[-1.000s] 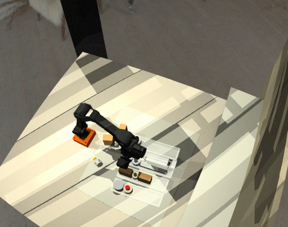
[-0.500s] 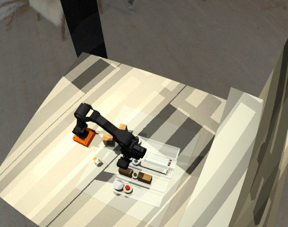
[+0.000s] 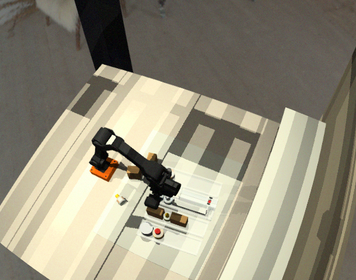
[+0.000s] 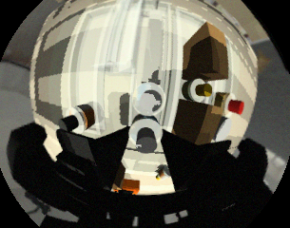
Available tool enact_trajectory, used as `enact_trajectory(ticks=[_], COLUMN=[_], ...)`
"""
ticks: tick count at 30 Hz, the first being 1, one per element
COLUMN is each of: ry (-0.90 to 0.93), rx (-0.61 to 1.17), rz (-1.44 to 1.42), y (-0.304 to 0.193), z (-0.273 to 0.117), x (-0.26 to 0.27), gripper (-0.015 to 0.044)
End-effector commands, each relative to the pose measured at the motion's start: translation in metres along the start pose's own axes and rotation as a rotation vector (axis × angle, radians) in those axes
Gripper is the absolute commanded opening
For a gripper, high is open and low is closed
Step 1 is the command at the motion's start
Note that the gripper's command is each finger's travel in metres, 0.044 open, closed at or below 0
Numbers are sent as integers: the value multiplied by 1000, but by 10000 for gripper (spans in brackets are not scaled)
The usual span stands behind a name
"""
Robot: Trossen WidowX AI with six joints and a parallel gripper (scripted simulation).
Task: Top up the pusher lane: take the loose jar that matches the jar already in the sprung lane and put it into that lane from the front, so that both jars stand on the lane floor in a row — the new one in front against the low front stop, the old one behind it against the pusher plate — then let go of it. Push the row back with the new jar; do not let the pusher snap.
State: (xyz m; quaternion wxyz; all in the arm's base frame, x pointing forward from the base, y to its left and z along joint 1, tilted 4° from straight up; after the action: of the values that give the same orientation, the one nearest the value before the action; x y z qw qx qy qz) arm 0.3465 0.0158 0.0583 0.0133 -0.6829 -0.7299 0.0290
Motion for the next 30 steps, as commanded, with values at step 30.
enact_trajectory(ticks=[30], ry=[3], rx=[-23], rz=[4], y=[3], z=[11], x=[0], gripper=[0])
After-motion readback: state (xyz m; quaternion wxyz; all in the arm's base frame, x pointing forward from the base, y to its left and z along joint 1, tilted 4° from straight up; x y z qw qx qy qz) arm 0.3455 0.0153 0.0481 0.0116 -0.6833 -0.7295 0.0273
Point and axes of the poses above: the point midway between the two fingers, 35 mm back from their tips, its own z axis out along the fingers, its own x axis across the jaws, y = z × x, the point moved 3 cm from there along -z, back along the fingers, and after that the axes turned 7 degrees about z, right-handed, at the moved point
